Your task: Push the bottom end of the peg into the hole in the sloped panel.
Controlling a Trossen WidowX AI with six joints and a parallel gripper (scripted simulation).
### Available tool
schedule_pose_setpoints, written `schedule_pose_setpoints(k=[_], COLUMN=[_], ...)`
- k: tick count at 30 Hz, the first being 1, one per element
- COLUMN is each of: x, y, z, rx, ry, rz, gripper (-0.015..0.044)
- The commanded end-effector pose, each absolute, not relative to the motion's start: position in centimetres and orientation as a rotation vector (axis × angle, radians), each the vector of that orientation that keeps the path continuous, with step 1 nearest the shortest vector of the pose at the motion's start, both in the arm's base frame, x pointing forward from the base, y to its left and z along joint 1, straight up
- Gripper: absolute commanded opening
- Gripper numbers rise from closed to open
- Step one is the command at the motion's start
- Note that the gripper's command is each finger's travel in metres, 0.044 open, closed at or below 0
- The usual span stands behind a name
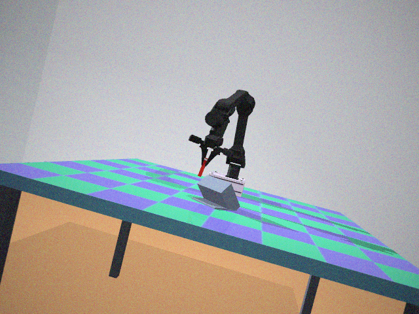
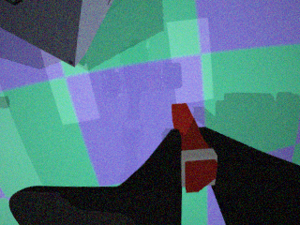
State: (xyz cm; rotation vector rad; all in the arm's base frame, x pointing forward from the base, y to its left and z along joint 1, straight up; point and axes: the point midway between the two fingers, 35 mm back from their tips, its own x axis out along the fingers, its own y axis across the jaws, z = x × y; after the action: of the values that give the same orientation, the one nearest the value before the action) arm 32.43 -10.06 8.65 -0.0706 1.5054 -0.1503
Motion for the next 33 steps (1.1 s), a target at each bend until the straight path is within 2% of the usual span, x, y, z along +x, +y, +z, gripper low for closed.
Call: schedule_pose_setpoints(k=[1,33], x=[32.5,34.1], y=[-9.7,-6.4], z=[8.5,8.4], rx=[-0.074,-0.066], ry=[1.501,1.394], rz=[-0.174,-0.348], gripper=[0.0000,0.0000])
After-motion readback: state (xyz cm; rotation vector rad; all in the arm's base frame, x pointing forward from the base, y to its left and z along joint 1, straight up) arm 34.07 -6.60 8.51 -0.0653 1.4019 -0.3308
